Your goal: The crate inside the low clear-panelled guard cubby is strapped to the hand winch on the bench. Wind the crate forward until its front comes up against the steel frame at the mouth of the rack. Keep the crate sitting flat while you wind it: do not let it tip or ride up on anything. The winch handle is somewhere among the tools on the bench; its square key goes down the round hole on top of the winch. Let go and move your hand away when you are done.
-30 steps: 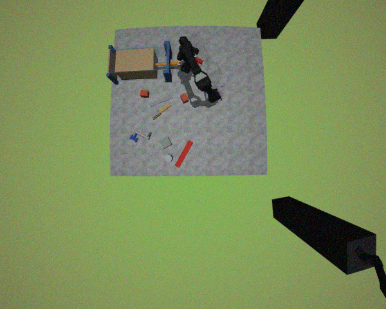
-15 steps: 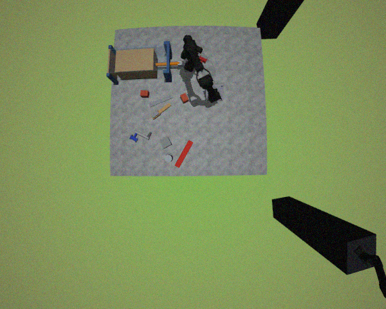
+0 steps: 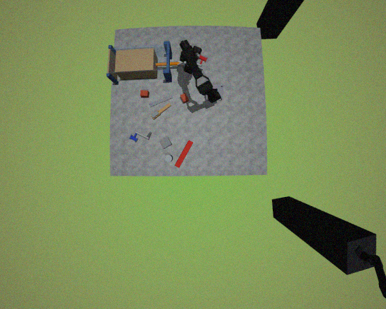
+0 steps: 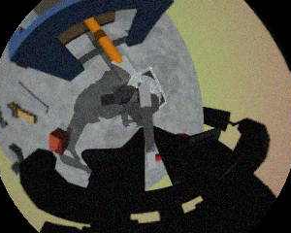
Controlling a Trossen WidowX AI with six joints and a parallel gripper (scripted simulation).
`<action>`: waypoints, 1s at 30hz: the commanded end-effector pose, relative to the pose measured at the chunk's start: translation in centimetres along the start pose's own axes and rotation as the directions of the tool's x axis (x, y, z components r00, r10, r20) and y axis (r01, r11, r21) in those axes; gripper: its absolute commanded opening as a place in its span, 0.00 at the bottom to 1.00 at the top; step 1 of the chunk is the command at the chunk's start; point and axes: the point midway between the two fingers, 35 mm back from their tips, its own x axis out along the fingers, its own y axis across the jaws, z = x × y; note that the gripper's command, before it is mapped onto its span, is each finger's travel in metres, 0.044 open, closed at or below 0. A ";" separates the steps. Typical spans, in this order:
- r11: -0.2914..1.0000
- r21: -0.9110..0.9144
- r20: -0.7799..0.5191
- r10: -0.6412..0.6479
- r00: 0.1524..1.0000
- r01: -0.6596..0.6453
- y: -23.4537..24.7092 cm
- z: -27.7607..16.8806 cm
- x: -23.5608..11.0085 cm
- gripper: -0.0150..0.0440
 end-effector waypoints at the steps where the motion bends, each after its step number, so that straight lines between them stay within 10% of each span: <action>1: 0.997 0.005 0.004 -0.076 0.997 0.076 0.0 -0.1 -0.2 0.25; 30: 0.850 0.006 0.015 -0.527 0.850 0.527 0.1 0.0 -0.1 0.25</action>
